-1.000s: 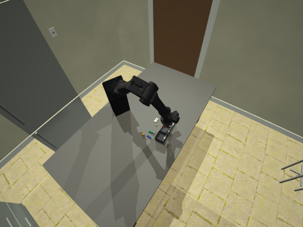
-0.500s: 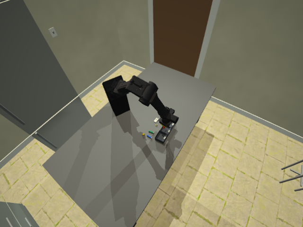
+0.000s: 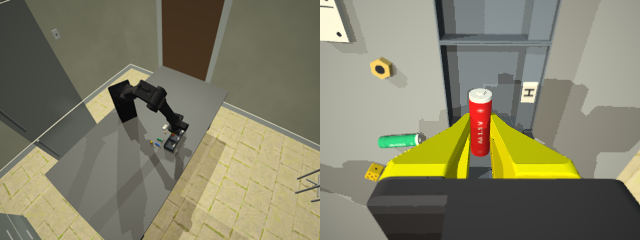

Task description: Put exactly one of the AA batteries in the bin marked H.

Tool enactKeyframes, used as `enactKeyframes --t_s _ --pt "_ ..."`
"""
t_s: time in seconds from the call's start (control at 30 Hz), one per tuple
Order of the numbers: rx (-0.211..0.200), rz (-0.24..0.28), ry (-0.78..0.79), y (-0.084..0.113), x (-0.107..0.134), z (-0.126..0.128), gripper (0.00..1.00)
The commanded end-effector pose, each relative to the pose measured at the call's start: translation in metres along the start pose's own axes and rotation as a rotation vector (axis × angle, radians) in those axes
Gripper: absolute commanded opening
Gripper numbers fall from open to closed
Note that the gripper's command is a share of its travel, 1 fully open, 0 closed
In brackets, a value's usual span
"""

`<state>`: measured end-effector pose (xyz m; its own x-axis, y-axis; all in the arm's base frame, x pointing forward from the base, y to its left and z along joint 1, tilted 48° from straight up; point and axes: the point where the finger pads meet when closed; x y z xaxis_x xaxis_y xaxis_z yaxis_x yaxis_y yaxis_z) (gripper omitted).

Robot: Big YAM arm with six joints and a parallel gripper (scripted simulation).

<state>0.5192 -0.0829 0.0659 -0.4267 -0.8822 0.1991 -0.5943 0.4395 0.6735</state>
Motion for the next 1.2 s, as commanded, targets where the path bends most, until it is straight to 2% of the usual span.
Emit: enactKeyframes --t_s 0.0,0.47,0.5,0.73,0.8,0.83,0.87,1.17 --pt "0.014 0.002 -0.01 0.003 0.006 -0.015 0.09" --pt "0.012 0.0 -0.013 0.0 0.002 -0.004 0.09" --pt "0.003 0.005 -0.008 -0.007 0.004 -0.001 0.09" --pt "0.013 0.001 -0.004 -0.021 0.002 -0.008 0.09" --pt "0.013 0.001 -0.004 -0.021 0.002 -0.008 0.09" --pt "0.031 -0.001 -0.013 -0.017 0.004 -0.016 0.09" --pt "0.014 0.001 -0.005 -0.024 0.003 -0.008 0.09" --pt "0.011 0.002 -0.003 -0.043 0.003 -0.006 0.09"
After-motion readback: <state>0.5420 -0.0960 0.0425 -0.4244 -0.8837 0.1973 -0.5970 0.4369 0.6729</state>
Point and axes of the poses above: the point where the finger pads meet when closed, its own y axis back along the fingers, its own z axis across the jaws, x = y × z, and after that the axes turned 13 degrees about -y, right-handed
